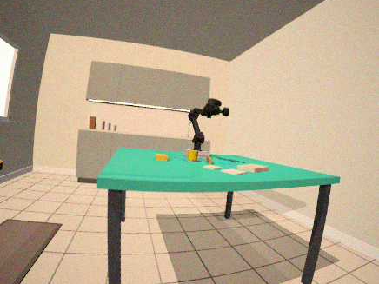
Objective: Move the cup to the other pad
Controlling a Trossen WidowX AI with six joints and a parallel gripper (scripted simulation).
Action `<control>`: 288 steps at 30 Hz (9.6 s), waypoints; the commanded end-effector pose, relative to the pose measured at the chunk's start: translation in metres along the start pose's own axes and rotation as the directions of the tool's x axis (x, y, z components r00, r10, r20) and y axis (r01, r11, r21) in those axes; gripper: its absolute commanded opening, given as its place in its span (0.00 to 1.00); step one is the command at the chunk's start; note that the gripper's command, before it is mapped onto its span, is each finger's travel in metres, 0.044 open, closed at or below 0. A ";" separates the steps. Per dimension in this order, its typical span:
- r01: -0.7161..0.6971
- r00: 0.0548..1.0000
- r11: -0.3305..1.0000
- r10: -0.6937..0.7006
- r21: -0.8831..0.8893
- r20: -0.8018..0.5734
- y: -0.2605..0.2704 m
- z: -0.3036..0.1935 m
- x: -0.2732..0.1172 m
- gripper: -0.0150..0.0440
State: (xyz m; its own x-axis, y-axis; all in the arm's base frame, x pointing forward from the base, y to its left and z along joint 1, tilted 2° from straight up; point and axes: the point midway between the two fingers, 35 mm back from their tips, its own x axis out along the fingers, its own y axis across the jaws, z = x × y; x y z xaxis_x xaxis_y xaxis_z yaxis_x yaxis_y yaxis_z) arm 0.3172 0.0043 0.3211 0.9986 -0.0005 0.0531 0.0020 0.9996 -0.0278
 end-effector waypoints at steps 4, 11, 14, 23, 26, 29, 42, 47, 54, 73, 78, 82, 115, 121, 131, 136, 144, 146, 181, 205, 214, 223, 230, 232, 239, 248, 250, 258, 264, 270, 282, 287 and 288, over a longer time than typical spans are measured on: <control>0.018 0.959 0.969 -0.087 -0.248 -0.271 -0.031 -0.058 0.012 0.75; -0.278 0.668 0.835 -0.188 -0.475 -0.720 -0.089 -0.162 -0.015 0.54; -0.440 0.505 0.787 -0.181 -0.433 -0.844 -0.104 -0.193 -0.039 0.54; -0.798 -0.036 0.600 0.026 0.044 -0.999 -0.118 -0.248 -0.132 0.54; -0.806 -0.060 0.587 0.042 0.074 -0.997 -0.117 -0.249 -0.136 0.54; -0.806 -0.060 0.587 0.042 0.074 -0.997 -0.117 -0.249 -0.136 0.54; -0.806 -0.060 0.587 0.043 0.074 -0.997 -0.114 -0.256 -0.135 0.54; -0.806 -0.060 0.587 0.043 0.074 -0.997 -0.114 -0.264 -0.135 0.54; -0.806 -0.060 0.587 0.043 0.074 -0.997 -0.114 -0.276 -0.135 0.54; -0.806 -0.060 0.587 0.043 0.074 -0.997 -0.111 -0.306 -0.138 0.54; -0.806 -0.060 0.587 0.043 0.074 -0.997 -0.111 -0.312 -0.139 0.54; -0.806 -0.060 0.587 0.043 0.074 -0.997 -0.111 -0.313 -0.139 0.54; -0.806 -0.059 0.588 0.038 0.070 -0.998 -0.113 -0.300 -0.137 0.25; -0.806 -0.060 0.588 0.040 0.072 -0.997 -0.114 -0.278 -0.135 0.25; -0.806 -0.060 0.587 0.043 0.074 -0.997 -0.115 -0.248 -0.136 0.25; -0.806 -0.060 0.587 0.043 0.074 -0.997 -0.115 -0.247 -0.137 0.25; -0.803 -0.070 0.591 0.043 0.082 -0.997 -0.115 -0.251 -0.138 0.25; -0.803 -0.070 0.591 0.043 0.082 -0.997 -0.115 -0.251 -0.138 0.25; -0.806 -0.060 0.587 0.046 0.075 -0.997 -0.075 -0.249 -0.119 0.25; -0.806 -0.057 0.587 0.049 0.075 -0.997 -0.038 -0.248 -0.102 0.25; -0.806 -0.056 0.587 0.051 0.076 -0.997 -0.024 -0.247 -0.096 0.25; -0.806 -0.056 0.587 0.052 0.076 -0.997 -0.009 -0.246 -0.089 0.25; -0.806 -0.055 0.586 0.053 0.076 -0.997 0.004 -0.245 -0.084 0.25; -0.806 -0.055 0.586 0.054 0.076 -0.997 0.007 -0.245 -0.082 0.25; -0.806 -0.055 0.586 0.055 0.077 -0.997 0.020 -0.244 -0.076 0.25; -0.806 -0.054 0.586 0.056 0.077 -0.997 0.038 -0.242 -0.068 0.25; -0.806 -0.054 0.586 0.057 0.077 -0.997 0.042 -0.242 -0.066 0.25; -0.806 -0.053 0.586 0.058 0.077 -0.997 0.059 -0.241 -0.058 0.25; -0.806 -0.053 0.586 0.060 0.078 -0.997 0.072 -0.240 -0.052 0.25; -0.806 -0.052 0.586 0.061 0.078 -0.997 0.086 -0.239 -0.046 0.25; -0.806 -0.052 0.586 0.062 0.079 -0.997 0.102 -0.242 -0.040 0.25; -0.806 -0.052 0.586 0.062 0.079 -0.997 0.102 -0.249 -0.040 0.25; -0.806 -0.052 0.586 0.062 0.079 -0.997 0.102 -0.250 -0.040 0.25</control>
State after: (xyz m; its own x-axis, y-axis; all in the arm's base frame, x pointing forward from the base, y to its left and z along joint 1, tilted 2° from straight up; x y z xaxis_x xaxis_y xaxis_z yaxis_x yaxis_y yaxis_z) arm 0.2913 0.0989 0.0738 0.0114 0.0336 -0.9994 -0.8113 0.5845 0.0104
